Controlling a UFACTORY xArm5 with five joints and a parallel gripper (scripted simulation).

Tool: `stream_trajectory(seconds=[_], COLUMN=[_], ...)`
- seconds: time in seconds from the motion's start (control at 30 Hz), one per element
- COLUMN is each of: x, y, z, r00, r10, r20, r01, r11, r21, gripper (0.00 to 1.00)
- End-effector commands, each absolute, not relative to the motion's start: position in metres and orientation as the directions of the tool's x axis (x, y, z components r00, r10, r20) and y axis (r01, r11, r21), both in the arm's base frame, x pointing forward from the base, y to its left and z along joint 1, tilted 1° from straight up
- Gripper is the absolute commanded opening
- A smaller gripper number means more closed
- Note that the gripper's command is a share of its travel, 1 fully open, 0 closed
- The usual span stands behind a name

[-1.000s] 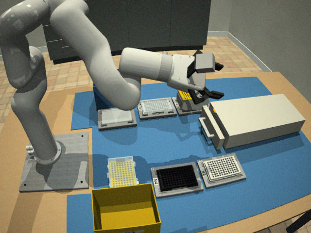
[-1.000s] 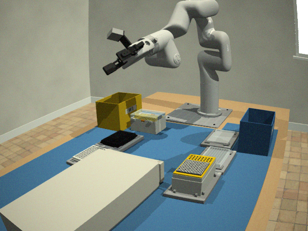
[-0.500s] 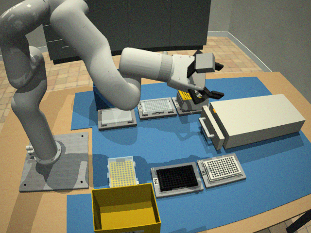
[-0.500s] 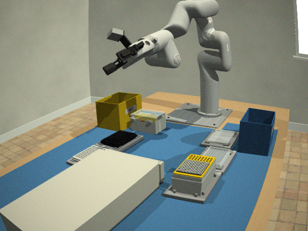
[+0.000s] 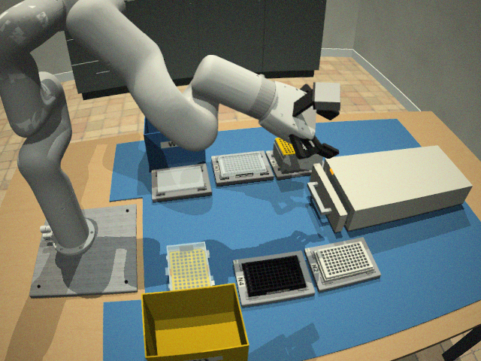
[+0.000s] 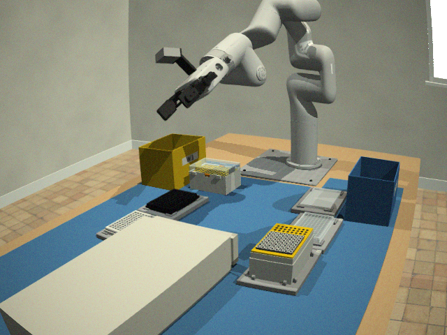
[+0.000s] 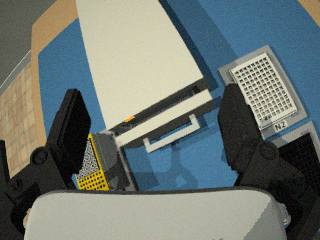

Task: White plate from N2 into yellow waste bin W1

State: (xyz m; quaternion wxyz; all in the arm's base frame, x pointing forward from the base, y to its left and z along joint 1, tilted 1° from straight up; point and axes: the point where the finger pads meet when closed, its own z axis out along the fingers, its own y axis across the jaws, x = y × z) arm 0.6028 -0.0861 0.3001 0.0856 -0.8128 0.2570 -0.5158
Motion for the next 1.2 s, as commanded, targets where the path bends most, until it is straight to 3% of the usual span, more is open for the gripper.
stream_trajectory(seconds=[0.0,0.53,1.17], x=[0.599,0.558,0.494], y=[-0.076,-0.046,-0.021], z=[0.287,0.257,0.244], r00=[0.468,0.759,0.936], r10=[-0.466,-0.328,-0.173], r20=[0.751,0.563,0.308], r01=[-0.343,-0.293,-0.168], r11=[-0.879,-0.944,-0.985], r21=[-0.331,-0.154,-0.041], gripper=[1.0,1.0,1.0])
